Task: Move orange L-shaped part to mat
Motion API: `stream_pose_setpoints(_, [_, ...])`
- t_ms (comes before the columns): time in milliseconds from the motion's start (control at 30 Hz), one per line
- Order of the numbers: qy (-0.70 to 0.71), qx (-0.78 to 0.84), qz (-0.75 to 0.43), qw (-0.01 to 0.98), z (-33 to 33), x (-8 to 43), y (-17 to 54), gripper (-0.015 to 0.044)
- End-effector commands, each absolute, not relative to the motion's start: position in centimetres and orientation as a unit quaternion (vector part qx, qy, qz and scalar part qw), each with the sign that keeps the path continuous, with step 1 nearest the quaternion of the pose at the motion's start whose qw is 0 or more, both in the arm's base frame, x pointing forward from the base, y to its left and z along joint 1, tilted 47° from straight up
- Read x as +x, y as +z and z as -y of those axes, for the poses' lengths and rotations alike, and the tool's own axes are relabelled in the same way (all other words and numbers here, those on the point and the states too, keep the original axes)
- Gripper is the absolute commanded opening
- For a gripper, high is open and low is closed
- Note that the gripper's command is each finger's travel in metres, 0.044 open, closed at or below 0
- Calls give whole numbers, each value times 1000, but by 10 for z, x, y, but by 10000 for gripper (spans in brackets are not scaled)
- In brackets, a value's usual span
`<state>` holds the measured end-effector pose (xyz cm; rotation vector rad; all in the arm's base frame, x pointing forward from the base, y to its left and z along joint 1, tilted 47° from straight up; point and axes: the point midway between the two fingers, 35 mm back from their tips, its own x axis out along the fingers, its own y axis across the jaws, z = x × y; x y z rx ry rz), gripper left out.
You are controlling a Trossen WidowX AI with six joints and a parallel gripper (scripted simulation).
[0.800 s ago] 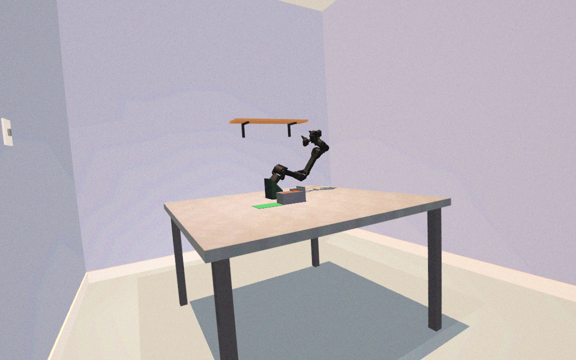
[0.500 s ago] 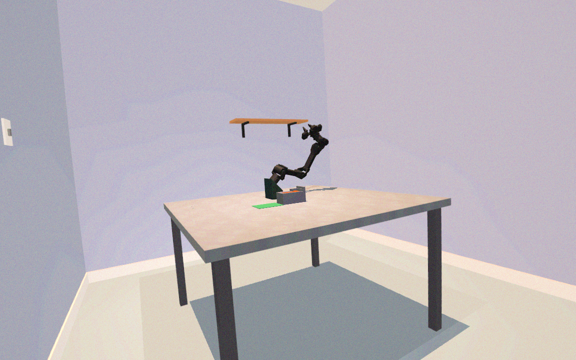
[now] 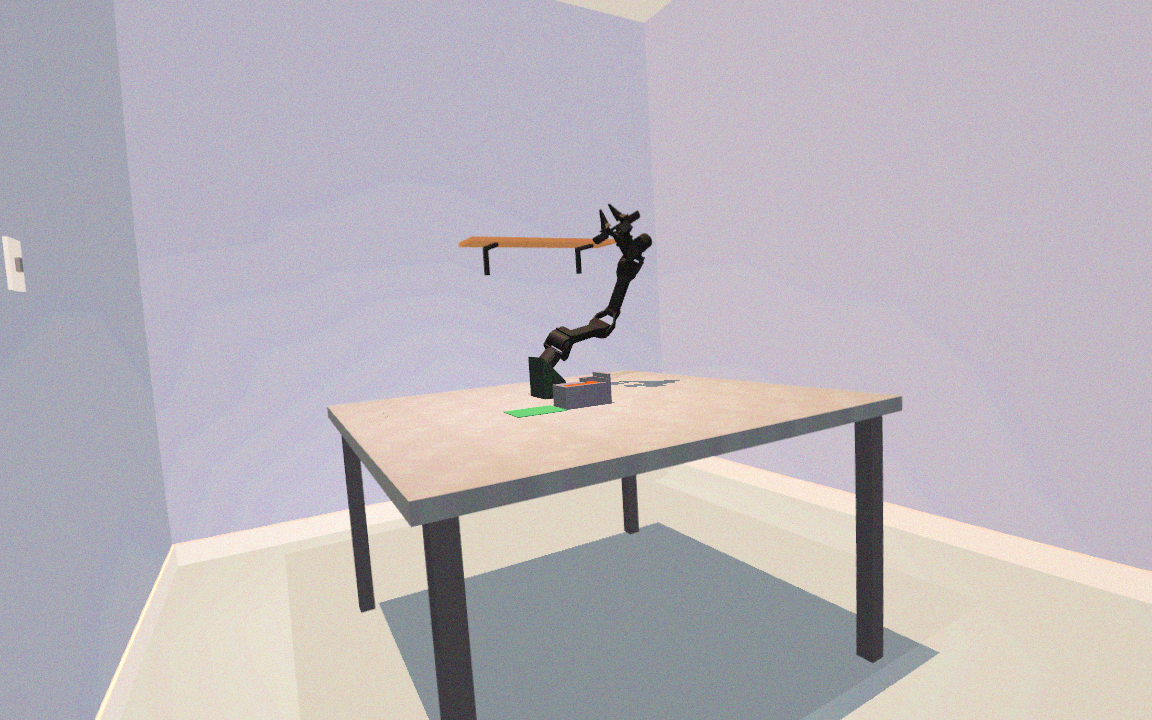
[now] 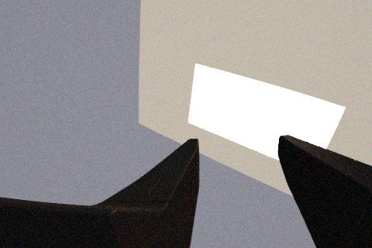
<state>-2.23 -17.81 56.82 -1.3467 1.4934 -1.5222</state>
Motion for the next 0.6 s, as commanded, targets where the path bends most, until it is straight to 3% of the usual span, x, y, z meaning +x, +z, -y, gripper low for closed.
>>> stream_pose_setpoints(0, [-505, -540, -550, 388, 224, 29, 533, 180])
stream_pose_setpoints(300, [-337, -534, -526, 570, 278, 133, 432, 180])
stream_pose_setpoints(567, [-160, -424, -518, 726, 272, 211, 317, 180])
